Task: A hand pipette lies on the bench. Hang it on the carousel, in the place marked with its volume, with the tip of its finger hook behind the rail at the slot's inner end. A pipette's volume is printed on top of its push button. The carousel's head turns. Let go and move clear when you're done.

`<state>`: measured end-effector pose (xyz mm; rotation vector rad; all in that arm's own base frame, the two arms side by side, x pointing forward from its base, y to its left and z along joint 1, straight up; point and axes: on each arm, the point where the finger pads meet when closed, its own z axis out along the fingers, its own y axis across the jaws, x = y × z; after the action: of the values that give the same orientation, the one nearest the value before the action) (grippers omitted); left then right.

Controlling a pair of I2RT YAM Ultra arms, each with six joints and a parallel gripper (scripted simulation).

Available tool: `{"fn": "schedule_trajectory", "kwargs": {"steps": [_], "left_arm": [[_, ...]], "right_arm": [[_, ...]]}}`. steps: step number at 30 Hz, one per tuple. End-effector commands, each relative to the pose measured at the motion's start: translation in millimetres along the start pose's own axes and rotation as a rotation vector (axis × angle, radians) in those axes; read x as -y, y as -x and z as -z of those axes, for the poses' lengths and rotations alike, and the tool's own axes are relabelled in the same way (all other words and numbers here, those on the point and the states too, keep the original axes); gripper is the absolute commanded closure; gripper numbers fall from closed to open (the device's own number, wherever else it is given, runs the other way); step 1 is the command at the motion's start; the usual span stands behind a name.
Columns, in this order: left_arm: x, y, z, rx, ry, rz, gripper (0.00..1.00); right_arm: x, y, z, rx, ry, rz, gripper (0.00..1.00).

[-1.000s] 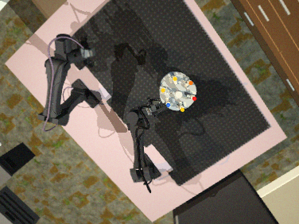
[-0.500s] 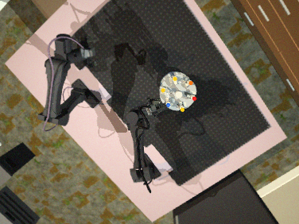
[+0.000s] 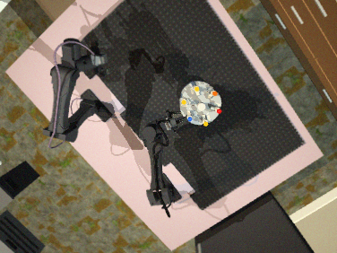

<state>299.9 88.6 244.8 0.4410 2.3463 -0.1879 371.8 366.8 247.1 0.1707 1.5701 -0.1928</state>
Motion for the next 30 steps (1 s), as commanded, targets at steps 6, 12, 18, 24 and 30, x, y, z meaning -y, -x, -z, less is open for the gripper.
{"fn": "schedule_trajectory", "kwargs": {"steps": [6, 12, 18, 24, 30], "left_arm": [[-3.4, 7.4, 4.1, 0.029, 0.008, -0.016, 0.00], [-3.4, 7.4, 4.1, 0.029, 0.008, -0.016, 0.00], [-3.4, 7.4, 4.1, 0.029, 0.008, -0.016, 0.00], [-3.4, 7.4, 4.1, 0.029, 0.008, -0.016, 0.00], [-3.4, 7.4, 4.1, 0.029, 0.008, -0.016, 0.00]], "right_arm": [[3.1, -1.5, 0.8, 0.012, -0.017, -0.041, 0.88], [1.5, -3.5, -0.3, 0.013, -0.018, -0.048, 0.88], [3.9, 7.5, -0.4, 0.020, -0.013, -0.076, 0.88], [-1.2, -7.1, -3.2, 0.015, -0.014, -0.055, 0.88], [-1.9, 2.3, -5.1, 0.022, -0.014, -0.082, 0.88]]}}
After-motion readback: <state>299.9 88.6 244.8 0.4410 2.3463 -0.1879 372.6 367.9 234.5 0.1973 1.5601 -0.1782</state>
